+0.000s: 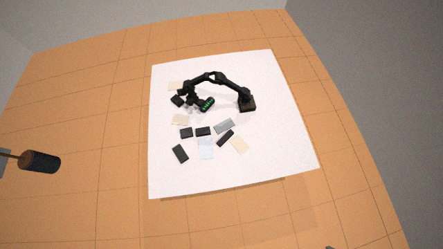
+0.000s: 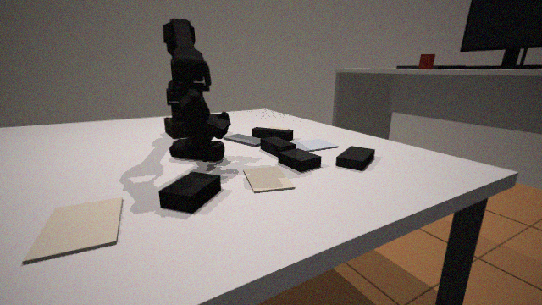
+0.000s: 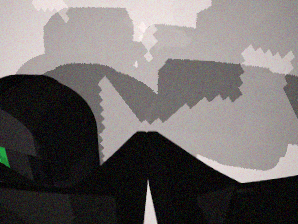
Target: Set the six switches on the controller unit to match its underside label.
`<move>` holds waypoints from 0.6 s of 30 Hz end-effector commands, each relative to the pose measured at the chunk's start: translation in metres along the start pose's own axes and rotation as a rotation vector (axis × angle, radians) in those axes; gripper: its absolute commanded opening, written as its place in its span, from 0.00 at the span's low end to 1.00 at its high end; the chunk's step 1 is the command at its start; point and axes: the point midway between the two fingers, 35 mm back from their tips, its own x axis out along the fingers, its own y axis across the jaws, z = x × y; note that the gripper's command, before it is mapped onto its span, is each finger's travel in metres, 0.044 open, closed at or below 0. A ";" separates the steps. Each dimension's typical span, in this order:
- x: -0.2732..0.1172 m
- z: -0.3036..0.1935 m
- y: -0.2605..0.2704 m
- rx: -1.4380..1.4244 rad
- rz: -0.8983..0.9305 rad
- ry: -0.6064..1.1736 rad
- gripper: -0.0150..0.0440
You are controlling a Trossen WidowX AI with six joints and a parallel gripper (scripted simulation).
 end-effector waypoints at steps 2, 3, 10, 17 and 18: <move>0.007 -0.001 0.000 0.000 0.009 0.002 0.25; 0.007 -0.001 0.000 0.000 0.009 0.002 0.25; 0.008 -0.001 0.002 0.000 0.009 0.002 0.25; 0.009 -0.001 0.005 0.000 0.009 0.002 0.25; 0.009 -0.001 0.005 0.000 0.009 0.002 0.25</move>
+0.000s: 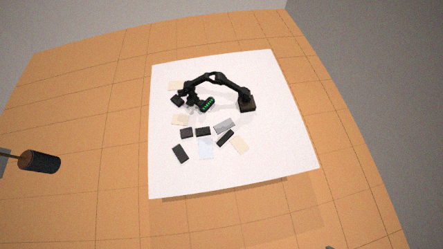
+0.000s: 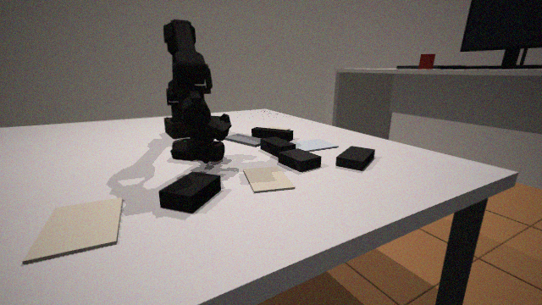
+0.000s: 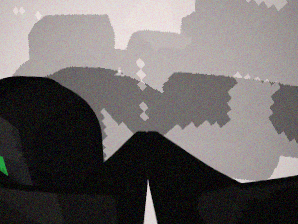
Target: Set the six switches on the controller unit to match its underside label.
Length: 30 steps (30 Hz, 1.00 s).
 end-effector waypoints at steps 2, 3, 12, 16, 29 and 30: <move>0.002 -0.001 0.003 0.004 0.006 -0.001 0.25; 0.002 -0.001 0.004 0.004 0.006 -0.001 0.25; 0.003 -0.001 0.007 0.004 0.007 -0.001 0.25; 0.003 -0.001 0.008 0.004 0.007 -0.001 0.25; 0.006 0.000 0.016 0.004 0.007 -0.001 0.25; 0.006 0.000 0.017 0.004 0.008 -0.001 0.25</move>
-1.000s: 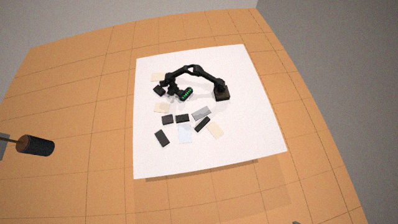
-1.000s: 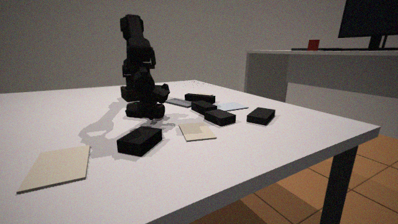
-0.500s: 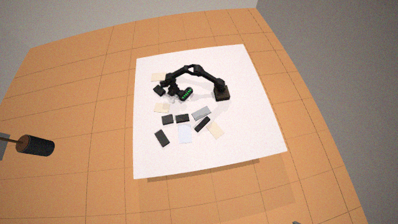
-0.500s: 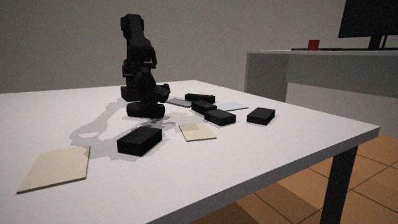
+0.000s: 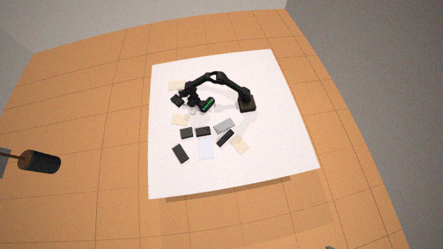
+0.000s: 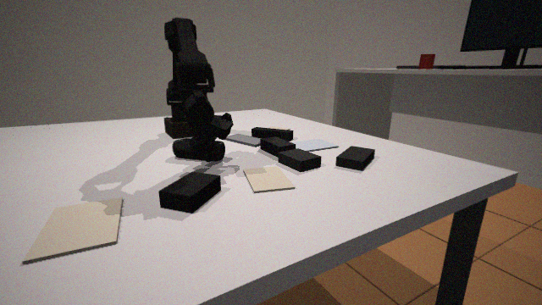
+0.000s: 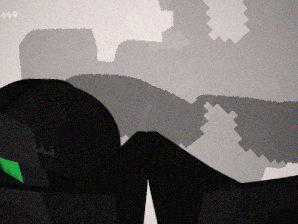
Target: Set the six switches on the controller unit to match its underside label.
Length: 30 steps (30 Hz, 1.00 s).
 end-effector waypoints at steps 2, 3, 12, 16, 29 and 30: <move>0.004 0.000 0.009 0.002 0.013 0.005 0.25; 0.004 0.000 0.010 0.002 0.013 0.005 0.25; 0.007 0.001 0.020 0.002 0.014 0.005 0.25; 0.008 0.001 0.024 0.002 0.015 0.005 0.25; 0.012 0.001 0.036 0.002 0.016 0.005 0.25; 0.012 0.000 0.037 0.002 0.016 0.005 0.25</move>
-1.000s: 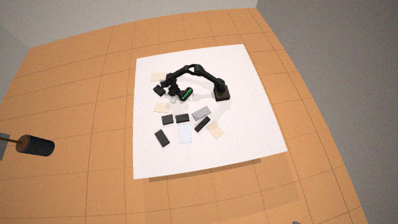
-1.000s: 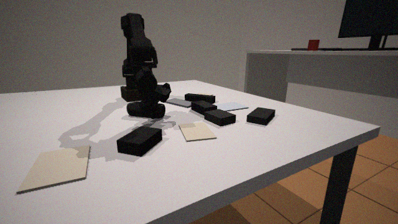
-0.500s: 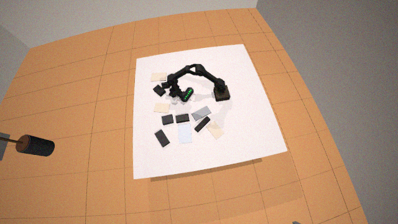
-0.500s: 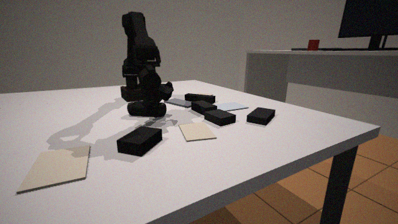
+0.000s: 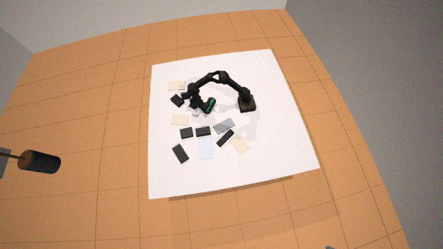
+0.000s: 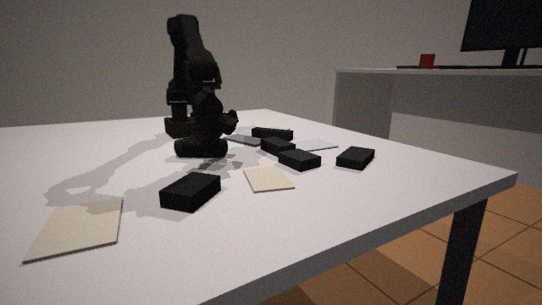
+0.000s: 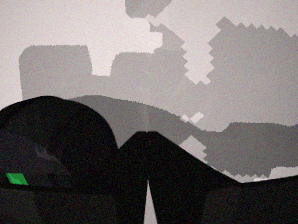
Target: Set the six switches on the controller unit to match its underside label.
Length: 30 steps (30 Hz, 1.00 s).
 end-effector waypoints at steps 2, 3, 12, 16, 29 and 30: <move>0.006 -0.003 0.009 0.002 0.021 0.013 0.25; 0.007 -0.003 0.010 0.002 0.021 0.013 0.25; 0.009 -0.003 0.016 0.002 0.022 0.013 0.25; 0.009 -0.004 0.018 0.002 0.022 0.013 0.25; 0.011 -0.005 0.025 0.002 0.023 0.013 0.25; 0.011 -0.005 0.025 0.003 0.023 0.013 0.25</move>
